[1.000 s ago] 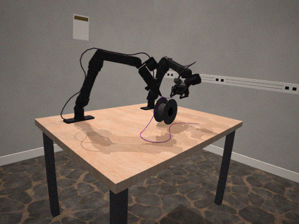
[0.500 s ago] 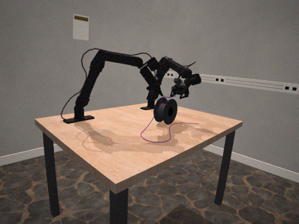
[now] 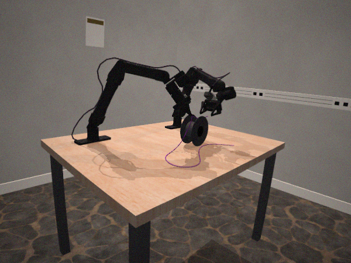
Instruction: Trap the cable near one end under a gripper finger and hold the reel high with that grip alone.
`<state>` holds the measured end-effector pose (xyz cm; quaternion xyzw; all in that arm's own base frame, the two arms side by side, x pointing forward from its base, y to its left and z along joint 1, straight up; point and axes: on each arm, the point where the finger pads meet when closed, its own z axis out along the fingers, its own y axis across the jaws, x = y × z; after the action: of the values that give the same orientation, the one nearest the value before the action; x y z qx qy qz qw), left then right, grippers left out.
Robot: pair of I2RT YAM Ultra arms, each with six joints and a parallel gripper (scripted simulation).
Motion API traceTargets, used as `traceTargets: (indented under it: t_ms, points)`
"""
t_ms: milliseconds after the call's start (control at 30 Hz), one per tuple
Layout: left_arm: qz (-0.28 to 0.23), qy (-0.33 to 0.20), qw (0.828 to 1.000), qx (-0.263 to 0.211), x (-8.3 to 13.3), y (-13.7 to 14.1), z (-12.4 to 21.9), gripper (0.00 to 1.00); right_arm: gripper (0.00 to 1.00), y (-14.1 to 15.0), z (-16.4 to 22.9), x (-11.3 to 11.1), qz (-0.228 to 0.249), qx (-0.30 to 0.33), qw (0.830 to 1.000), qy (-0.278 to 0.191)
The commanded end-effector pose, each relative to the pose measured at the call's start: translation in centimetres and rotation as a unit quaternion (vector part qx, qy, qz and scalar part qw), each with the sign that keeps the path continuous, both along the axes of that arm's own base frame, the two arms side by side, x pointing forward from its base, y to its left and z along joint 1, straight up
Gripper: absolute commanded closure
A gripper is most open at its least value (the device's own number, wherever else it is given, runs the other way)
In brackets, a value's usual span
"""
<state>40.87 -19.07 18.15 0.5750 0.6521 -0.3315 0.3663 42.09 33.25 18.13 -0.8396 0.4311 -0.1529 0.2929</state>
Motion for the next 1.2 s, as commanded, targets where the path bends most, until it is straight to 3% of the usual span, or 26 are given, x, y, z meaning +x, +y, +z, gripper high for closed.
traceTargets:
  t_ms: [0, 433, 733, 833, 967, 1167]
  points:
    - [-0.006, -0.006, 1.000, -0.011, -0.3, -0.6, 0.9, 0.25, 1.00, 0.1, 0.8, 0.5, 0.001, 0.013, 1.000, -0.010]
    - [-0.004, -0.007, 1.000, -0.011, 0.0, -0.4, 0.9, 0.25, 1.00, 0.1, 2.7, 0.1, 0.002, 0.020, 1.000, -0.020]
    - [-0.003, -0.008, 1.000, -0.010, 0.4, -0.2, 0.9, 0.25, 1.00, -0.1, 0.4, 1.0, 0.000, 0.007, 1.000, -0.004]
    - [-0.003, -0.008, 1.000, -0.010, 0.4, -0.2, 0.9, 0.25, 1.00, 0.0, 1.1, 0.1, 0.003, 0.011, 1.000, -0.006]
    - [-0.003, -0.004, 1.000, -0.009, 0.2, 0.0, 0.7, 0.25, 1.00, -0.2, 0.5, 1.2, 0.000, 0.007, 1.000, -0.004]
    - [-0.001, -0.007, 1.000, -0.010, 0.3, 0.2, 0.9, 0.25, 1.00, 0.3, 1.1, 1.2, 0.004, 0.011, 1.000, -0.008]
